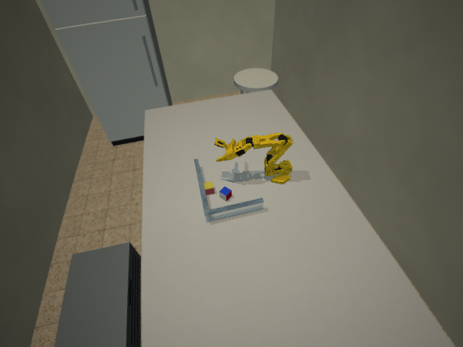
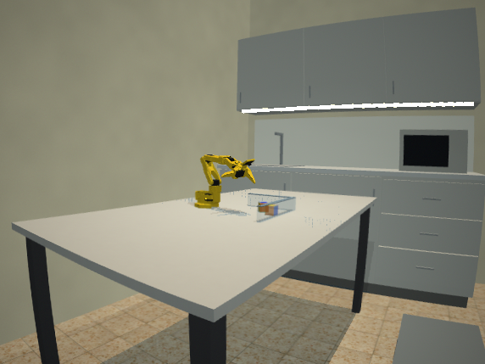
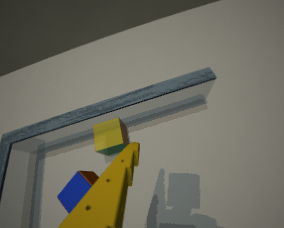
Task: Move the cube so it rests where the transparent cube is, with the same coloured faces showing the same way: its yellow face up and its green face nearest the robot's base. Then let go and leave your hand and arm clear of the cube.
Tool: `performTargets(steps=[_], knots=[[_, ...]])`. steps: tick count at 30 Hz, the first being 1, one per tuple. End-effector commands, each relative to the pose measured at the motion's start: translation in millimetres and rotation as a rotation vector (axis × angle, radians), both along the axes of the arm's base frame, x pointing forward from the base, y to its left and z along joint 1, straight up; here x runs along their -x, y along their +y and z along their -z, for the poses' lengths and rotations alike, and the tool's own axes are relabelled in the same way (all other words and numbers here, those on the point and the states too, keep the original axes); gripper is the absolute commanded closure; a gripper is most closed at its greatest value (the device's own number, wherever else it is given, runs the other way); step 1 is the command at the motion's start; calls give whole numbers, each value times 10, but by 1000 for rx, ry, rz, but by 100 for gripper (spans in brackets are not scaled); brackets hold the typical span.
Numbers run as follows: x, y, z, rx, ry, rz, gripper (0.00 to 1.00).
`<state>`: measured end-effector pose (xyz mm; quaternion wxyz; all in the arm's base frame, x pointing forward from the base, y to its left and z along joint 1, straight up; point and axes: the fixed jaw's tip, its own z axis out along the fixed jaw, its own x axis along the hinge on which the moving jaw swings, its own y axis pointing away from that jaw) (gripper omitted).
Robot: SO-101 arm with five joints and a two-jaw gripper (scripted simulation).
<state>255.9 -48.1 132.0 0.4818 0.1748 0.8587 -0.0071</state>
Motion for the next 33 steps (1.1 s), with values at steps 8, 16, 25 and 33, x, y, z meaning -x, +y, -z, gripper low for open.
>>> performTargets(steps=[8, 16, 25, 33], knots=[[-49, 69, -89, 29, 2, -48, 6], [-59, 119, -53, 40, 39, -80, 9], [-70, 210, 11, 62, 105, -139, 13], [-74, 279, 59, 80, 154, -186, 16]])
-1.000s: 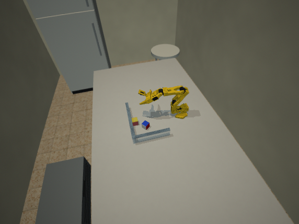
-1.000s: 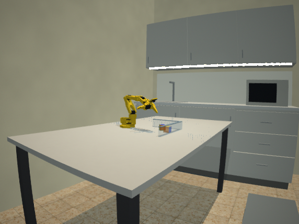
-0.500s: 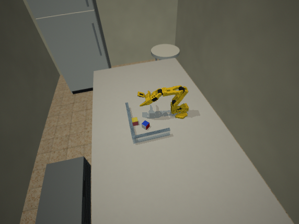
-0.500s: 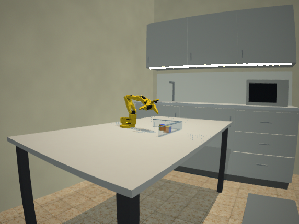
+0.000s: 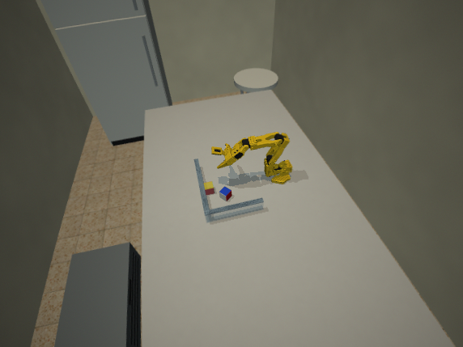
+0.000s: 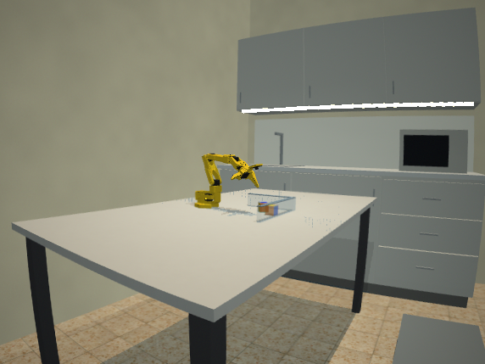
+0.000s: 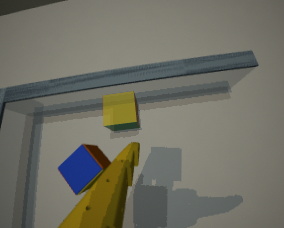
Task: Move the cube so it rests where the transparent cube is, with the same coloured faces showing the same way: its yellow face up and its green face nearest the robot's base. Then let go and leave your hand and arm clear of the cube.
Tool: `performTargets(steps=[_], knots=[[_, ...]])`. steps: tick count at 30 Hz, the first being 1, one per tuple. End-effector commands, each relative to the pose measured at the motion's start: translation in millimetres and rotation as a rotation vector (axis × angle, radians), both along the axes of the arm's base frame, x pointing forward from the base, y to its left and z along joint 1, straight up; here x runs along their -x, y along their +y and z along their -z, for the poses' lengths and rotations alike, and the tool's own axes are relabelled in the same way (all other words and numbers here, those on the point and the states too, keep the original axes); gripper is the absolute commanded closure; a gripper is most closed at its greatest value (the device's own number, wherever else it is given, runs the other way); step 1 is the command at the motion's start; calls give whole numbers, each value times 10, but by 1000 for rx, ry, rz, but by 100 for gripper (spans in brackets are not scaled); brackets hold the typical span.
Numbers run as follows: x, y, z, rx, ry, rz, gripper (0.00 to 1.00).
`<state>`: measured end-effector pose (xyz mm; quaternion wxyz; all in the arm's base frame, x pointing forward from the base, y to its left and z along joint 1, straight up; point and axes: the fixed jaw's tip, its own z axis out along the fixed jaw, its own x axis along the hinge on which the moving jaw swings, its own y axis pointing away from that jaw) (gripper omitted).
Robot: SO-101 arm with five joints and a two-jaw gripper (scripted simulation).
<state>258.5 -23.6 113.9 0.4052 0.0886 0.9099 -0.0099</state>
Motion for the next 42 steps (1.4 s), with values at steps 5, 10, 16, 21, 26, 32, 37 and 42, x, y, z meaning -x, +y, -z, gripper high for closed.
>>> performTargets(steps=[5, 10, 16, 21, 26, 32, 37, 42], knots=[[-48, 97, -79, 30, 14, -68, 19], [-43, 163, -34, 47, 60, -114, 23], [-37, 217, 2, 61, 98, -153, 25], [-25, 286, 48, 79, 145, -203, 28], [-8, 356, 94, 98, 193, -255, 32], [8, 410, 130, 113, 231, -298, 35], [32, 477, 173, 132, 278, -351, 38], [59, 542, 214, 151, 323, -404, 41]])
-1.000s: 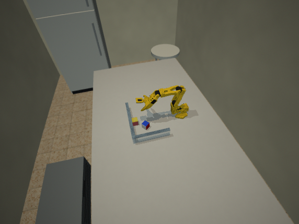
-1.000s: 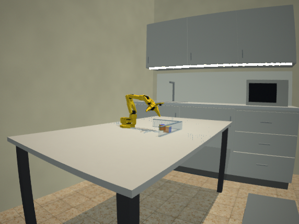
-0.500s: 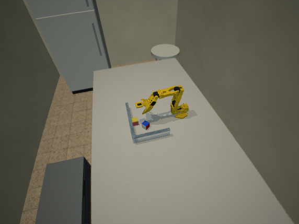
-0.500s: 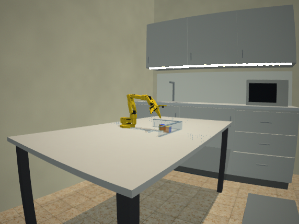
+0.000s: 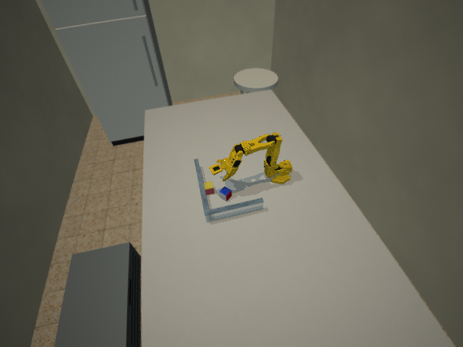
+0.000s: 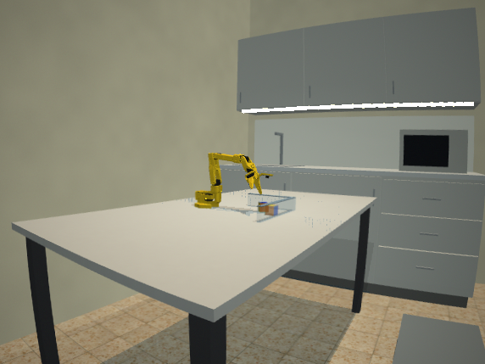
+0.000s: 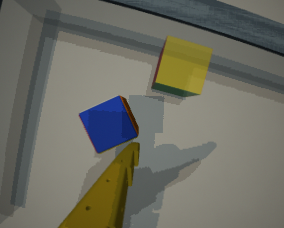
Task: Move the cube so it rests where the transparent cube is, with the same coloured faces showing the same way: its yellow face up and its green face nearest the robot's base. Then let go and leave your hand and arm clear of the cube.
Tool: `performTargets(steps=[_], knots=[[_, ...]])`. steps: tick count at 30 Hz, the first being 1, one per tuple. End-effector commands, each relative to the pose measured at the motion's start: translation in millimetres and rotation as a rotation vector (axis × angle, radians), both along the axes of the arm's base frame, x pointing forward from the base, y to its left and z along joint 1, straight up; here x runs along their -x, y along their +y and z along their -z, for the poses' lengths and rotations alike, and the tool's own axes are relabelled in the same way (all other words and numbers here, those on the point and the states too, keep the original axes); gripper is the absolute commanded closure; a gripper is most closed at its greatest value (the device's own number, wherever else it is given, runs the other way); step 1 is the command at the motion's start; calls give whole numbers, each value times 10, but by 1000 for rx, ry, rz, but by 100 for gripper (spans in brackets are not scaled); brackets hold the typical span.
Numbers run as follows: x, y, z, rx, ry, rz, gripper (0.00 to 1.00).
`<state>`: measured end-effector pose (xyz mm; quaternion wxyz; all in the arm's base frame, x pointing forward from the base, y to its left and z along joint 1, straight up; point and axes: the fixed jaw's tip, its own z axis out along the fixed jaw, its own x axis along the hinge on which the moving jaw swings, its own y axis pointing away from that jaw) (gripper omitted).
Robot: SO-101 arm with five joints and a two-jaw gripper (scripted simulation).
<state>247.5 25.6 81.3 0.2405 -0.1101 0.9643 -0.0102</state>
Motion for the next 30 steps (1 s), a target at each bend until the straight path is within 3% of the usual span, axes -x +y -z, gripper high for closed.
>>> performTargets(steps=[1, 30], knots=[[-46, 62, -105, 10, -19, -47, 42], [109, 314, 51, 85, 170, -280, 56]])
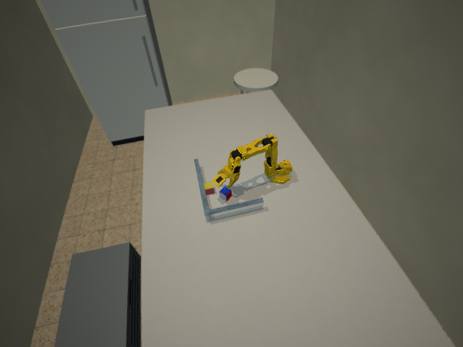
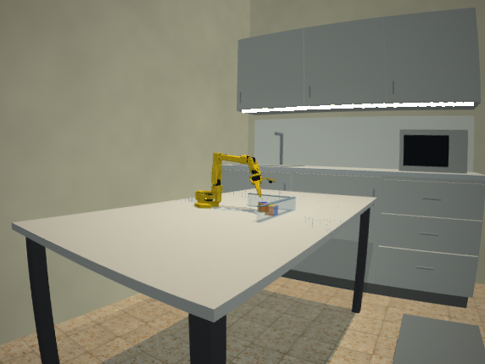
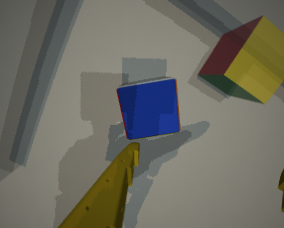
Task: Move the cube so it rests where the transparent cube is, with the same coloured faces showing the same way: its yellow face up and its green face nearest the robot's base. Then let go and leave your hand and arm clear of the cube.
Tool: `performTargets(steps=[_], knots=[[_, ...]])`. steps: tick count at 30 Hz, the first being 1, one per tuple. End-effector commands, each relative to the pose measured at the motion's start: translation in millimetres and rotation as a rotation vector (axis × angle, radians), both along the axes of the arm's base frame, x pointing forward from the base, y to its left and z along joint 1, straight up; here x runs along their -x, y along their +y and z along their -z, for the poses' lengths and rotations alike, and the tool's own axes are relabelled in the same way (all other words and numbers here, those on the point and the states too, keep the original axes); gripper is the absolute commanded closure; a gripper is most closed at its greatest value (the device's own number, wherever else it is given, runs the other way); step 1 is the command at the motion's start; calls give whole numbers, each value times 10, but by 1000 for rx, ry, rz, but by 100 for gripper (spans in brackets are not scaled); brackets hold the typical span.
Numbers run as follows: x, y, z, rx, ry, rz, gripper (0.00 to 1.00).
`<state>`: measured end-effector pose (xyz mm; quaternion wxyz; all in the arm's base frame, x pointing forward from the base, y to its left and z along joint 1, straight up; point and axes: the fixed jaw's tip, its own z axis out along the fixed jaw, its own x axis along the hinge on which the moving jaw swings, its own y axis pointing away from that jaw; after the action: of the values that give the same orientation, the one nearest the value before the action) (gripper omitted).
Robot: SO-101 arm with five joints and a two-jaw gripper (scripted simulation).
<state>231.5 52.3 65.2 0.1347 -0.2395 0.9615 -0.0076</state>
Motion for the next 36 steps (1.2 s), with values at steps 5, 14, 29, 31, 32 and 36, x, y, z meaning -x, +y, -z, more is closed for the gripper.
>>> performTargets(steps=[5, 14, 29, 31, 32, 36], knots=[[-23, 82, -89, 7, -7, -66, 58], [12, 121, -65, 20, 26, -108, 60], [56, 169, -37, 36, 68, -161, 63], [61, 174, -34, 37, 72, -167, 64], [63, 176, -33, 38, 74, -169, 64], [70, 182, -29, 40, 80, -177, 64]])
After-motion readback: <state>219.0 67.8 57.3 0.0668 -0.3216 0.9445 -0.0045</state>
